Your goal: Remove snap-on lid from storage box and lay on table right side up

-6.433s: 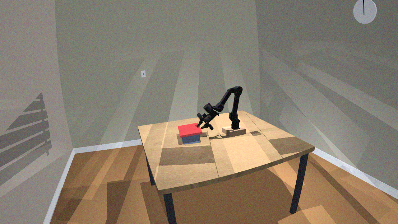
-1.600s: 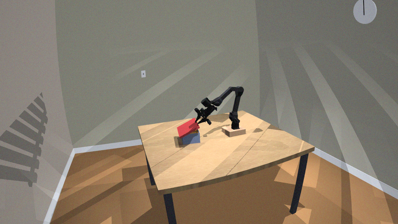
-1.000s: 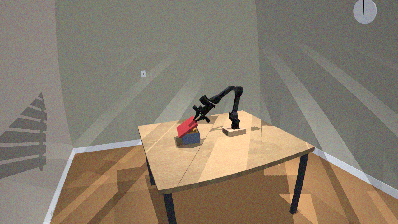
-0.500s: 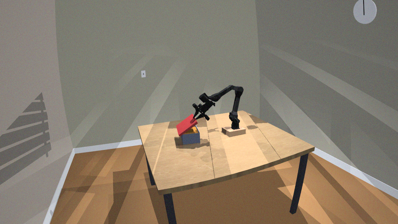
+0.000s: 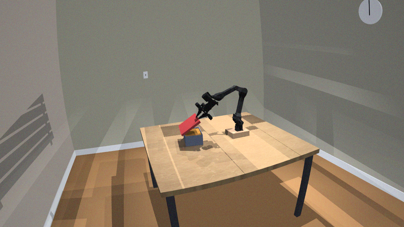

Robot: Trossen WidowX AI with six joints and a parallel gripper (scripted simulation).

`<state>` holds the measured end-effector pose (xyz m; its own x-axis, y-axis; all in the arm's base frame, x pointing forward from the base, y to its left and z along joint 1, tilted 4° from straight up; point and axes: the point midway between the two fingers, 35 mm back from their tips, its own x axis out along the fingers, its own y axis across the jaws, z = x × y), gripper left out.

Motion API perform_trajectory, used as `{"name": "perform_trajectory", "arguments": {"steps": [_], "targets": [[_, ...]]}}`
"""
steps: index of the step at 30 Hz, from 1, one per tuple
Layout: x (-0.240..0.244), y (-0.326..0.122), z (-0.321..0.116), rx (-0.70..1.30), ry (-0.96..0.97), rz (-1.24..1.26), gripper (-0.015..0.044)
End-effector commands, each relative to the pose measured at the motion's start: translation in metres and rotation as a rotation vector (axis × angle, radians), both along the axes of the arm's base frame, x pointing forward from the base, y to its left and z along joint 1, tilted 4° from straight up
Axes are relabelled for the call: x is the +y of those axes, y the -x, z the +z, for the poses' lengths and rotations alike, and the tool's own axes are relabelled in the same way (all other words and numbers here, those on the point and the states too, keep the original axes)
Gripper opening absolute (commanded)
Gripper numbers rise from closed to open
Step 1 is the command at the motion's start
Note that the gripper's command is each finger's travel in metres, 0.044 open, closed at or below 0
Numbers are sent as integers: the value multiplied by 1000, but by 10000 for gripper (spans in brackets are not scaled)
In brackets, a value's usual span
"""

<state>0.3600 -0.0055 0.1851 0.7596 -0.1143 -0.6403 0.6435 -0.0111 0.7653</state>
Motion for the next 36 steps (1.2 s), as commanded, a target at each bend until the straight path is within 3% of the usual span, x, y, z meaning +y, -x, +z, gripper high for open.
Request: {"name": "perform_trajectory", "arguments": {"steps": [1,23,36], "targets": [[0,-2,11,-16,0,-6,0],[2,-2,39,-16,0,-6,0],[-18,3,33,-16,2,-6,0]]}}
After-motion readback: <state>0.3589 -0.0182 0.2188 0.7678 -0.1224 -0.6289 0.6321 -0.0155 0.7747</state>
